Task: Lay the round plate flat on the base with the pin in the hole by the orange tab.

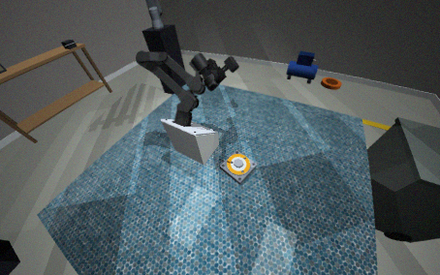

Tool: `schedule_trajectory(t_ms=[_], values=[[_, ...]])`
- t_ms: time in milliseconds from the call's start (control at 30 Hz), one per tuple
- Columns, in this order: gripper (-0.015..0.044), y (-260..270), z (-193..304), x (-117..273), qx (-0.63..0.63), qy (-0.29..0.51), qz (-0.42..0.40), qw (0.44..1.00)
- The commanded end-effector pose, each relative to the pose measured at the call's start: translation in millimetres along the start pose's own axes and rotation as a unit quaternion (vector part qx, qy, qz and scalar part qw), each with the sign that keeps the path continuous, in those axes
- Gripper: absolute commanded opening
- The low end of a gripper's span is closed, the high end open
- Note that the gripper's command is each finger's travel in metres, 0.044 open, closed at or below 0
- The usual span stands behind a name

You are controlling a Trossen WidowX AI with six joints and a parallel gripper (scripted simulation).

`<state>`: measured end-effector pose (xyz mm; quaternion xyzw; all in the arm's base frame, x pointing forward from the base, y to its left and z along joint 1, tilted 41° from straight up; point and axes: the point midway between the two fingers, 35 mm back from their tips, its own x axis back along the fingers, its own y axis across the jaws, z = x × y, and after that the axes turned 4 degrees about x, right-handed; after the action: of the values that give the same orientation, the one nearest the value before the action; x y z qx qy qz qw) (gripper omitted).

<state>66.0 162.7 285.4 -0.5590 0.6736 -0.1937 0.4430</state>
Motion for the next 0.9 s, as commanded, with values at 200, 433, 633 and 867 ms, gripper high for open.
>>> schedule_trajectory(t_ms=[200,433,633,867], values=[[0.0216,-44.4,88.5,7.7,-0.134,0.153,0.081,0.976],[0.0033,-57.8,183.1,52.6,-0.275,0.313,0.14,0.898],[0.0,-46.2,243.7,107.6,-0.386,0.421,0.181,0.8],[0.0,-7.5,288.8,182.1,-0.52,0.517,0.215,0.644]])
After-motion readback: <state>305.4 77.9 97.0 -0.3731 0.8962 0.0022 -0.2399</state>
